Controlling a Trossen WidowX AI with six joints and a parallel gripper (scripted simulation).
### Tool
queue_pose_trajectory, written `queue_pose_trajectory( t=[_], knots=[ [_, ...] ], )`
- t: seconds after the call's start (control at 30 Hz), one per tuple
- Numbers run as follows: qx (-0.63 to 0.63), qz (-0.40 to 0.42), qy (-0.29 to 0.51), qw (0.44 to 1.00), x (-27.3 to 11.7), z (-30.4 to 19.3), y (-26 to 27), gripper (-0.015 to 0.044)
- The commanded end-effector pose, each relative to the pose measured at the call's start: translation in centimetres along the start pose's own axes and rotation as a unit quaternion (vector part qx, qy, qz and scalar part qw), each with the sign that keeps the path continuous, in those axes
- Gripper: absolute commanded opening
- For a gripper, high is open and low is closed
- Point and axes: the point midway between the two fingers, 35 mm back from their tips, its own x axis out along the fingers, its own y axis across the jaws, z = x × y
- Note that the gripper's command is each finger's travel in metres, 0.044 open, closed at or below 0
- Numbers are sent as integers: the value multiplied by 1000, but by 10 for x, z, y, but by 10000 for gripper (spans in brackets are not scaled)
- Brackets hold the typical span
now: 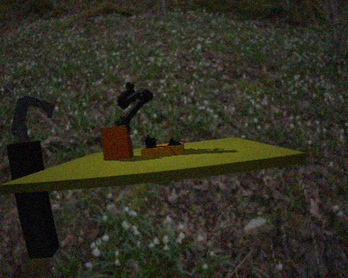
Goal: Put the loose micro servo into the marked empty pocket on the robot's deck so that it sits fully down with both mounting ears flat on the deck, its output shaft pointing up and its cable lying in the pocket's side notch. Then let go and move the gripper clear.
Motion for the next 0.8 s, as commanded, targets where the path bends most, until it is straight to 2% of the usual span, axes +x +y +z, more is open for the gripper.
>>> queue_pose_trajectory(
  t=[0.0,0.03,0.37,0.77],
  knots=[
    [-2,-1,0,1000,0,0,-1,426],
    [-7,-1,1,1000,0,-1,-2,440],
    [-148,-27,30,988,7,-13,-35,440],
    [-336,-83,56,937,17,-5,-91,440]
  ],
)
